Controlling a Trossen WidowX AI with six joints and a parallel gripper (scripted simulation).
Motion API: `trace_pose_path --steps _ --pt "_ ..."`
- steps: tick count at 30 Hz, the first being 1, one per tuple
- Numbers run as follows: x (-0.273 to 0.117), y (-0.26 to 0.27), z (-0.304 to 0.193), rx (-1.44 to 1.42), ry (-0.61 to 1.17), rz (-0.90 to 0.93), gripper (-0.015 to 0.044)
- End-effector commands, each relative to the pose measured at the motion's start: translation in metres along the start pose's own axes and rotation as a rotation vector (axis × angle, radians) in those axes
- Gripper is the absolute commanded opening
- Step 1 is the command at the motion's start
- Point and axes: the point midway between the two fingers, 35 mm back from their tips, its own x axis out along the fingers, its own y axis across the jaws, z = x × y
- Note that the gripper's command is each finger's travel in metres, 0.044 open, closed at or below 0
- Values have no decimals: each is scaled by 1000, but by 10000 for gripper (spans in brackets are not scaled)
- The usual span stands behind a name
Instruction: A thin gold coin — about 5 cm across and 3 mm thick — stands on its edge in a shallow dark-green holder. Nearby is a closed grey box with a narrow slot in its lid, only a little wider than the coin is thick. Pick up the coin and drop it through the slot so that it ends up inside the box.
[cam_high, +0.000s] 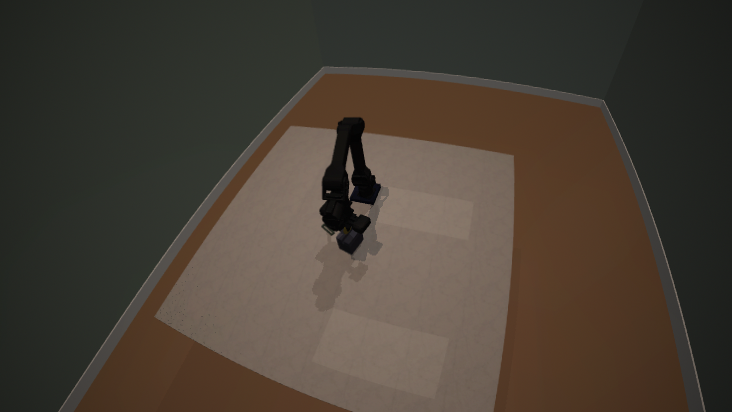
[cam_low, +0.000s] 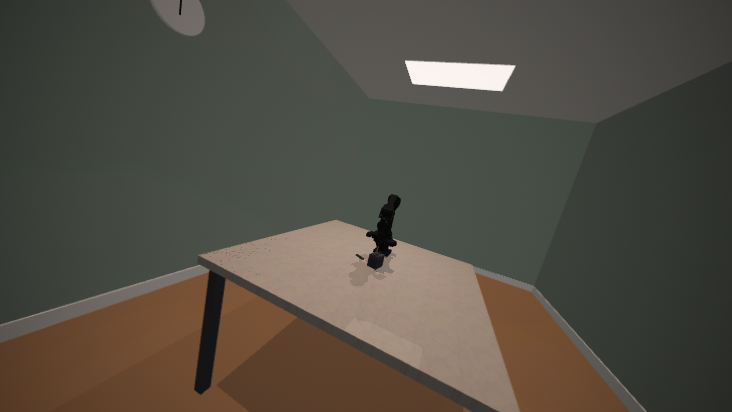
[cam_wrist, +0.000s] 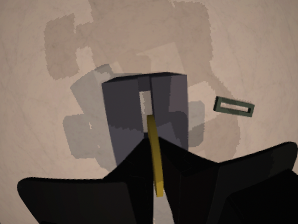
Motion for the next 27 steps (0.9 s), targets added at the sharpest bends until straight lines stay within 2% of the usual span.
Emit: trace_pose_path --steps 1,6,12,21,27 --pt "4 -1 -2 -5 6 -2 0" --pt "6 -1 -1 -5 6 -2 0" --pt "3 0 0 0 0 0 157" --pt "3 0 0 0 0 0 161" --pt "-13 0 0 0 1 0 318"
